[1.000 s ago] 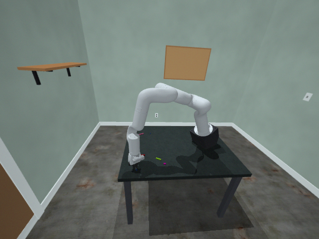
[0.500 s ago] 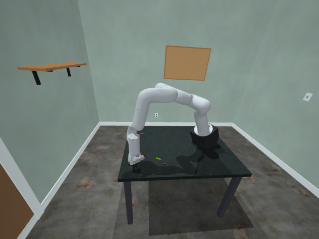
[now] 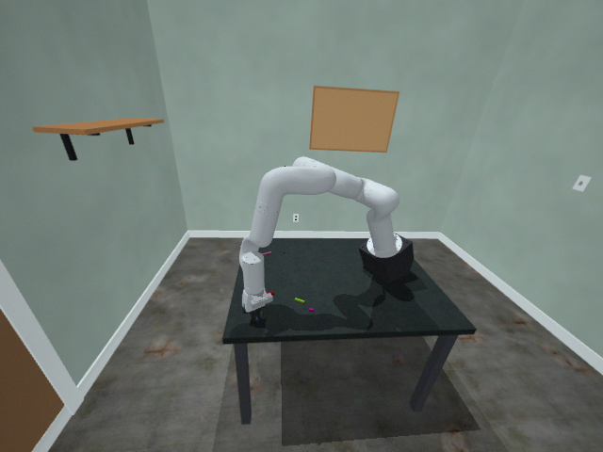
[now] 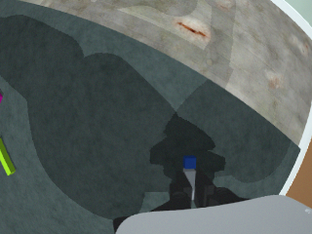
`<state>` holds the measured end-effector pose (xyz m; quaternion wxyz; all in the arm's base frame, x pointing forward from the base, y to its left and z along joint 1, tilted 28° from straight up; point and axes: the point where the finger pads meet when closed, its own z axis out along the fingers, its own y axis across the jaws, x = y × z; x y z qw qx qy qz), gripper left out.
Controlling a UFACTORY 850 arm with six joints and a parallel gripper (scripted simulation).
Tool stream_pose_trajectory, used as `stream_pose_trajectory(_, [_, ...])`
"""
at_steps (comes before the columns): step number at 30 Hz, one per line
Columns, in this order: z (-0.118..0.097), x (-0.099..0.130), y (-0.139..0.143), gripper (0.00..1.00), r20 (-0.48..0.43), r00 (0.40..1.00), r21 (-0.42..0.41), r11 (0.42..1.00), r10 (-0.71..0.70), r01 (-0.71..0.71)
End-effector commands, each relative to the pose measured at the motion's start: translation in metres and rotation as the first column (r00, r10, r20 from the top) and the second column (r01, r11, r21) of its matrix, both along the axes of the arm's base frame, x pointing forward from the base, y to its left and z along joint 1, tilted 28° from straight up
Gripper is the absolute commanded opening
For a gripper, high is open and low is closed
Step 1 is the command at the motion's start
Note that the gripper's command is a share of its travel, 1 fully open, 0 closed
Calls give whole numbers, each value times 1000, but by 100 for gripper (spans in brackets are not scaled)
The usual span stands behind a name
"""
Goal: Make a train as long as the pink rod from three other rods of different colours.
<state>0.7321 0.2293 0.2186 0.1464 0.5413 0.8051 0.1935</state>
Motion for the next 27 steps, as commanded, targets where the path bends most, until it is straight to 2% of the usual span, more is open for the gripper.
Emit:
stream_pose_trajectory(1, [1, 1, 0, 4, 2, 1000, 1, 1000, 0, 0])
stream_pose_trajectory(4, [1, 1, 0, 4, 2, 1000, 1, 1000, 0, 0])
stream_pose_trajectory(5, [1, 1, 0, 8, 2, 1000, 1, 1000, 0, 0])
stream_pose_trajectory(7, [1, 1, 0, 8, 2, 1000, 1, 1000, 0, 0])
stream_pose_trajectory(8, [1, 1, 0, 12, 2, 1000, 1, 1000, 0, 0])
stream_pose_trajectory(10, [1, 1, 0, 12, 2, 1000, 1, 1000, 0, 0])
stream_pose_trajectory(11, [1, 1, 0, 16, 2, 1000, 1, 1000, 0, 0])
stream_pose_trajectory(15, [1, 1, 0, 16, 2, 1000, 1, 1000, 0, 0])
stream_pose_trajectory(16, [1, 1, 0, 20, 2, 1000, 1, 1000, 0, 0])
stream_pose_trajectory(18, [1, 1, 0, 20, 2, 1000, 1, 1000, 0, 0])
stream_pose_trajectory(19, [1, 1, 0, 24, 2, 1000, 1, 1000, 0, 0])
stream_pose_trajectory(27, [1, 1, 0, 24, 2, 1000, 1, 1000, 0, 0])
